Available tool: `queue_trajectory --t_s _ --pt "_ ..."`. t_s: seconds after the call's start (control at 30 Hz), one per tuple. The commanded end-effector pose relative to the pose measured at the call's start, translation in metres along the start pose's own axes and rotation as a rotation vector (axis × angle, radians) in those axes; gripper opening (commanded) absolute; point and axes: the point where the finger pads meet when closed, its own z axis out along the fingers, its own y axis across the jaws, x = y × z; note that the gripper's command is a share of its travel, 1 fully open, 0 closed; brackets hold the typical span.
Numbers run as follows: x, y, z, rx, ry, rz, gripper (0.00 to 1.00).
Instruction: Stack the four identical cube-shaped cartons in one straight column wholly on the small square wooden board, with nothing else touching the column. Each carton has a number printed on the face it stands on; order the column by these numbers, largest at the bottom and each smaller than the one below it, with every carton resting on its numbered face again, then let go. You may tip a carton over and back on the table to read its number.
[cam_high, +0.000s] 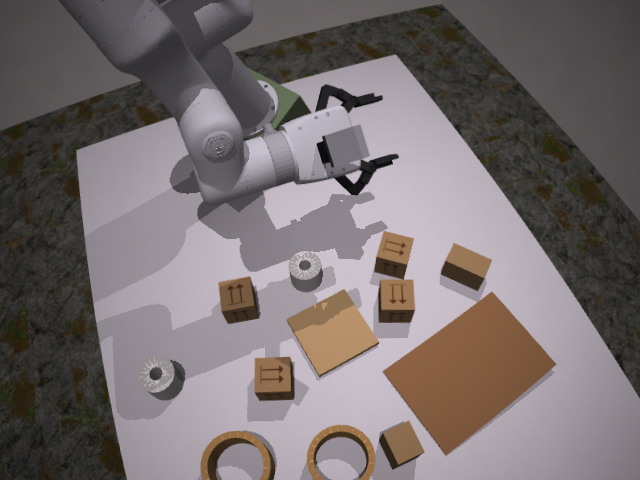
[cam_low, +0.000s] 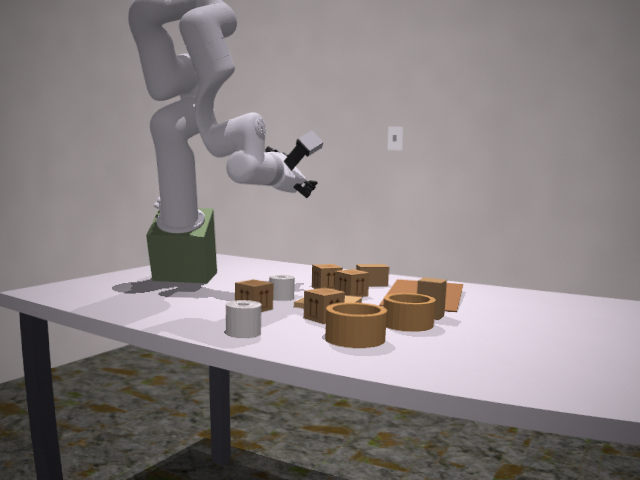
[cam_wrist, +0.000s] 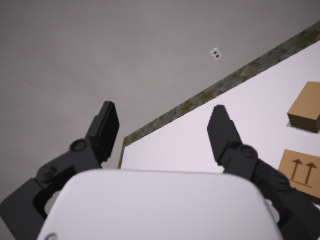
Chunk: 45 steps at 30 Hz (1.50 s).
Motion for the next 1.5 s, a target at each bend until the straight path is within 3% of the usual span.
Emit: queue_trajectory --t_s 0.0,0.6,0.73,0.87,1.03,1.1,1.17,1.27,1.47 --pt "0.001 0.0 0.0 0.0 0.001 -0.002 1.0" --pt "0.001 0.0 0.0 0.0 -0.001 -0.003 1.0" --pt "-0.004 0.002 -0.002 0.004 -0.033 -0.024 1.0" --pt "-0.019 0.01 -0.01 0.016 -0.134 -0.091 1.0" --pt "-0.051 0.034 -0.037 0.041 -0.35 -0.246 1.0" --pt "-0.051 0.034 -0.037 0.041 -0.35 -0.246 1.0" --pt "-0.064 0.051 -0.055 0.055 -0.47 -0.339 1.0" --pt "-0.079 0.083 -0.09 0.06 -0.557 -0.418 1.0" --pt "-0.077 0.13 -0.138 0.07 -0.742 -0.593 1.0"
